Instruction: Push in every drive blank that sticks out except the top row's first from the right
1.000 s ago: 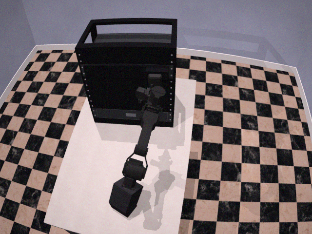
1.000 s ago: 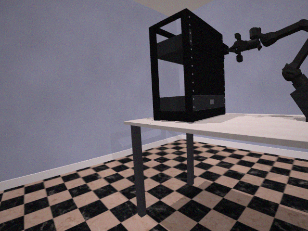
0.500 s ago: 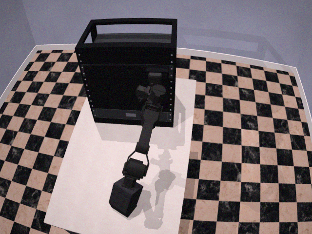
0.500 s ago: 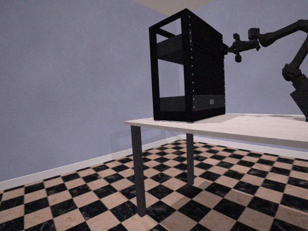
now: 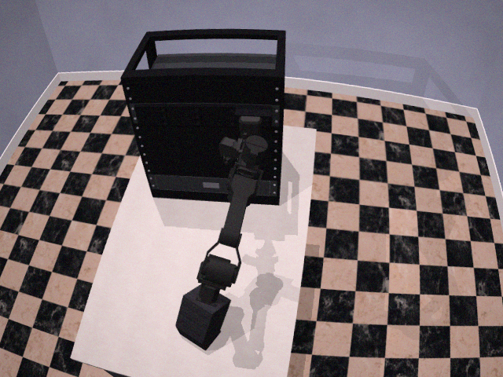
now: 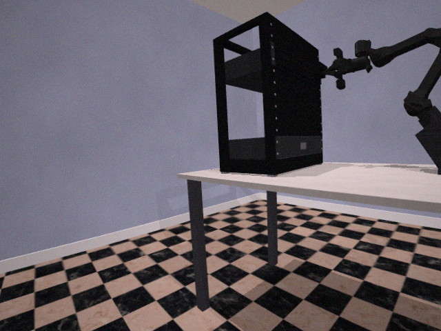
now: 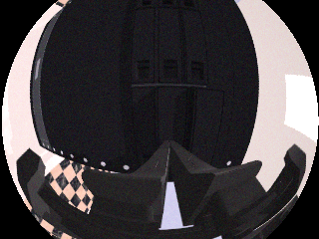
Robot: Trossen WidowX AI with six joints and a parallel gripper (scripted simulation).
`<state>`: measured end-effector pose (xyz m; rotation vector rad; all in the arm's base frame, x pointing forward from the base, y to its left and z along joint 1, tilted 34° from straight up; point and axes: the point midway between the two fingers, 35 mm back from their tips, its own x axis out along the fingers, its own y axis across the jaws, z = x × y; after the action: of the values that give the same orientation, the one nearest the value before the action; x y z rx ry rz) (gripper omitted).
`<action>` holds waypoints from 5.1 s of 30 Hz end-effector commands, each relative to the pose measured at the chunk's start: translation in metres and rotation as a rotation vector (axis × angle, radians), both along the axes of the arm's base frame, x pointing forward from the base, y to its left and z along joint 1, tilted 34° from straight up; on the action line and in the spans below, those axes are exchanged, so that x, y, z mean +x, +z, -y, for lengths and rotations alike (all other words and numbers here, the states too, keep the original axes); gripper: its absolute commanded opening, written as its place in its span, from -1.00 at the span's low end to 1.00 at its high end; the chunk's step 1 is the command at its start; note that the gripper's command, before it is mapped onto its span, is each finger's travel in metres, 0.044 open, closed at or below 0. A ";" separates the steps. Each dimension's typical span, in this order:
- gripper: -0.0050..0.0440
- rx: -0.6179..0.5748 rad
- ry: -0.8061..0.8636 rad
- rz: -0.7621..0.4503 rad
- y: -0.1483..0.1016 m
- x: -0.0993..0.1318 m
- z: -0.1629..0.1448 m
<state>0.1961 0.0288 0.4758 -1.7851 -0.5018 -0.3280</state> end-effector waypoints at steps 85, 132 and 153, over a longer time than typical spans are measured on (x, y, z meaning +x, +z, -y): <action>-0.80 0.000 -0.002 0.029 0.019 0.003 -0.001; -0.80 0.000 -0.002 0.029 0.022 0.005 -0.001; -0.80 0.000 -0.002 0.029 0.023 0.006 -0.001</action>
<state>0.2106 0.0314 0.4846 -1.7876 -0.4995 -0.3149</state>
